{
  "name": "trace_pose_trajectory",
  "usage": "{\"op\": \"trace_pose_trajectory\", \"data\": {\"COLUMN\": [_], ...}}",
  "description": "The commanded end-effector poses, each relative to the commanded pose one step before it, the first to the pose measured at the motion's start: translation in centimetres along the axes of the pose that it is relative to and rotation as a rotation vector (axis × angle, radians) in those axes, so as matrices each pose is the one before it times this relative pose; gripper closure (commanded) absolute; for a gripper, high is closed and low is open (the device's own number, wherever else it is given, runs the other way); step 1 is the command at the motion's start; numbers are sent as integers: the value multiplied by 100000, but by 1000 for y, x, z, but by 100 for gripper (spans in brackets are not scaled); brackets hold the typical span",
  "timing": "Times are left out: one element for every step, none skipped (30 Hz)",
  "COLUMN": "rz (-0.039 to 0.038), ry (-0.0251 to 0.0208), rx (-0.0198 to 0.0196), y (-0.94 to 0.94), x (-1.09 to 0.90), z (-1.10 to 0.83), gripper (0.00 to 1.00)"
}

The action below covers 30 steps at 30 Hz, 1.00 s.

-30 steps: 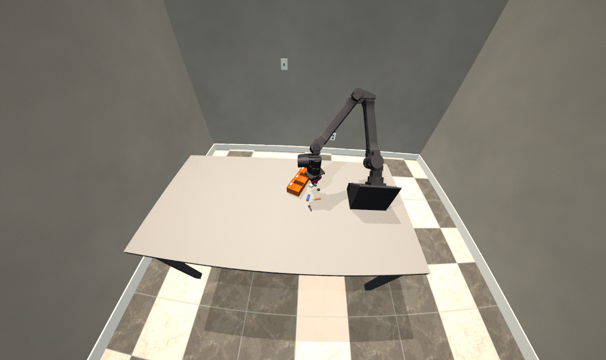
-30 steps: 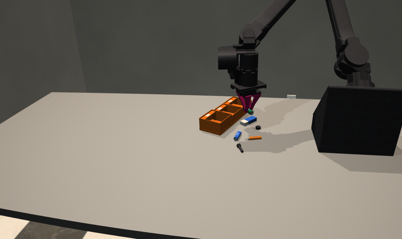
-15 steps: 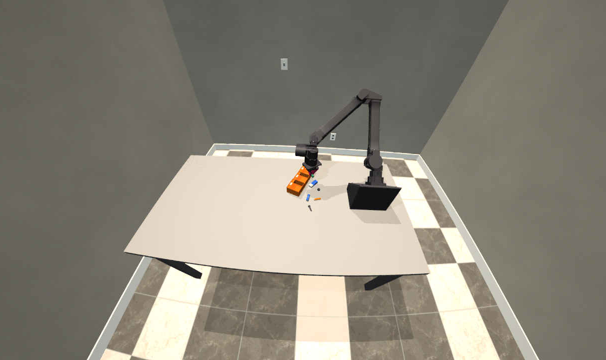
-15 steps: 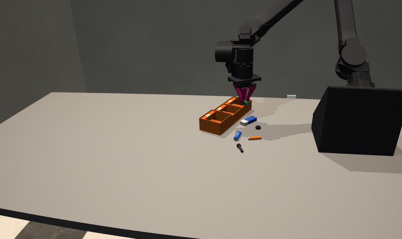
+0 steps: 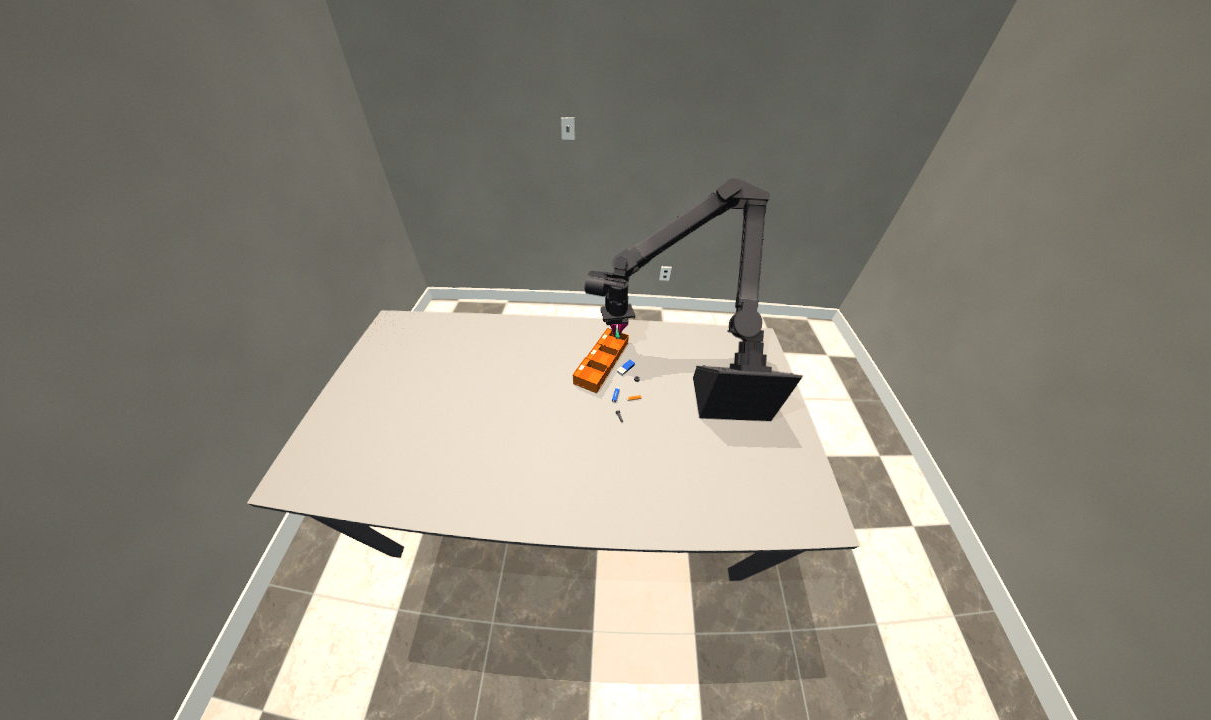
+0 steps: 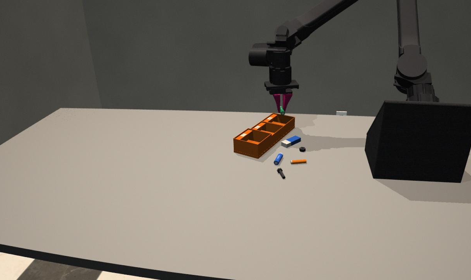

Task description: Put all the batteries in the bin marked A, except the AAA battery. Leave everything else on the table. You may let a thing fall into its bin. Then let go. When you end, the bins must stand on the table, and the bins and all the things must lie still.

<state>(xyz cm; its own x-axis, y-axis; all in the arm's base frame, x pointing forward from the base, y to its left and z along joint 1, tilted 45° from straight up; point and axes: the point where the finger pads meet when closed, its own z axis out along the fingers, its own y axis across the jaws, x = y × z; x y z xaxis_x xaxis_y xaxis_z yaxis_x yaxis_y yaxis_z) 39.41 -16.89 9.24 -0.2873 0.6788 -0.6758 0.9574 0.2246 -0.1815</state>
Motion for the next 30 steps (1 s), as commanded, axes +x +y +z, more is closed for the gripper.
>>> {"op": "trace_pose_trajectory", "data": {"rz": [15706,3103,3120,2802,0,0,6648,2362,2634,2625,2638,2612,2636,2593,2537,2481,2429,2383,2349,2323,1549,0,0,-592,540,465,419,93,209,122], "ry": [-1108,-64,-73,12,0,0,48,60,-5,-32,-35,-40,-49,-48,-49,-51,-55,-62,-69,-79,-96,0,0,-288,-23,75,50,-67,-52,-67], "rx": [-2477,-394,-159,-48,0,0,-169,10,-104,-106,-140,-157,-195,-209,-221,-246,-283,-330,-409,-509,-303,0,0,1273,-219,-198,-157,190,74,173], "y": [690,243,-4,-12,0,0,-16,-33,-31,-32,-33,-34,-32,-29,-24,-17,-10,-4,4,10,8,0,0,418,302,240,230,9,48,26], "x": [-958,298,1,106,0,0,109,26,26,23,18,3,11,6,3,0,-1,-1,-10,-24,-65,0,0,-225,-157,-128,-116,-71,-53,-51], "z": [-1275,-310,4,107,0,0,106,-2,-6,-8,-11,-15,-18,-20,-17,-14,-8,0,-1,5,29,0,0,34,-32,-42,-26,75,89,99], "gripper": [92,92,92,92,92,92,92,92,92,92,92,92,92,92,92,92,92,92,92,92,92,92,92,92,92,92,92,92,92,92]}}
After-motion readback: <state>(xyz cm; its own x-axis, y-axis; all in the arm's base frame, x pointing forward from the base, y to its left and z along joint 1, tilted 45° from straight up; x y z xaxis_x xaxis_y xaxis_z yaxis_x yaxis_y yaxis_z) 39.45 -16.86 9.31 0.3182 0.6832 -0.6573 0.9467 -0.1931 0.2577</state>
